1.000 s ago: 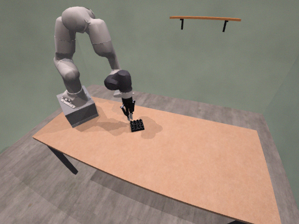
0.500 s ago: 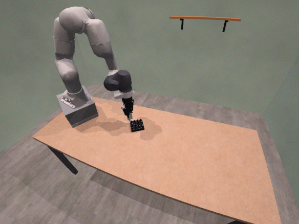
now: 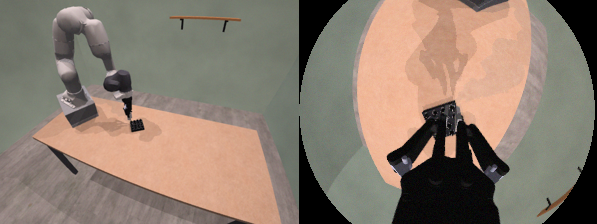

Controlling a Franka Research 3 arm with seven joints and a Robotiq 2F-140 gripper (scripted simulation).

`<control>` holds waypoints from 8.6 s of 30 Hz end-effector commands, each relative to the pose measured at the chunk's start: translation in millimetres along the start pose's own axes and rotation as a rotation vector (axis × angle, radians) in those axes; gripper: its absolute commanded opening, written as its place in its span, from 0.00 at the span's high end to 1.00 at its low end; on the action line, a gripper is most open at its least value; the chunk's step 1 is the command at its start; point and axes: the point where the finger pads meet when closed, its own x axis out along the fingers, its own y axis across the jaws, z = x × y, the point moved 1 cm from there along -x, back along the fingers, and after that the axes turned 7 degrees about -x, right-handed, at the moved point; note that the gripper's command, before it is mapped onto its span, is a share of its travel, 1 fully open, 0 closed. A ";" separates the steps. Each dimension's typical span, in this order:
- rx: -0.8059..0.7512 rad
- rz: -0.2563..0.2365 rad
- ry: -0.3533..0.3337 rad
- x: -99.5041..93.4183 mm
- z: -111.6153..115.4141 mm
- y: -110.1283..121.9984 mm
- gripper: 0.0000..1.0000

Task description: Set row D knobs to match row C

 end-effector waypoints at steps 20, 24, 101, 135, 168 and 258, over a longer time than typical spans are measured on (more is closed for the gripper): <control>-0.496 0.020 0.004 -3.4 -0.8 2.3 0.88; -0.567 0.020 0.002 -4.2 -0.5 2.2 0.88; -1.778 -0.045 0.000 -23.4 10.5 -15.3 0.88; -1.984 -0.066 0.014 -27.3 13.0 -21.1 0.88; -1.984 -0.067 0.015 -22.3 13.2 -21.2 0.88; -1.984 -0.067 0.015 19.2 14.7 -21.9 0.88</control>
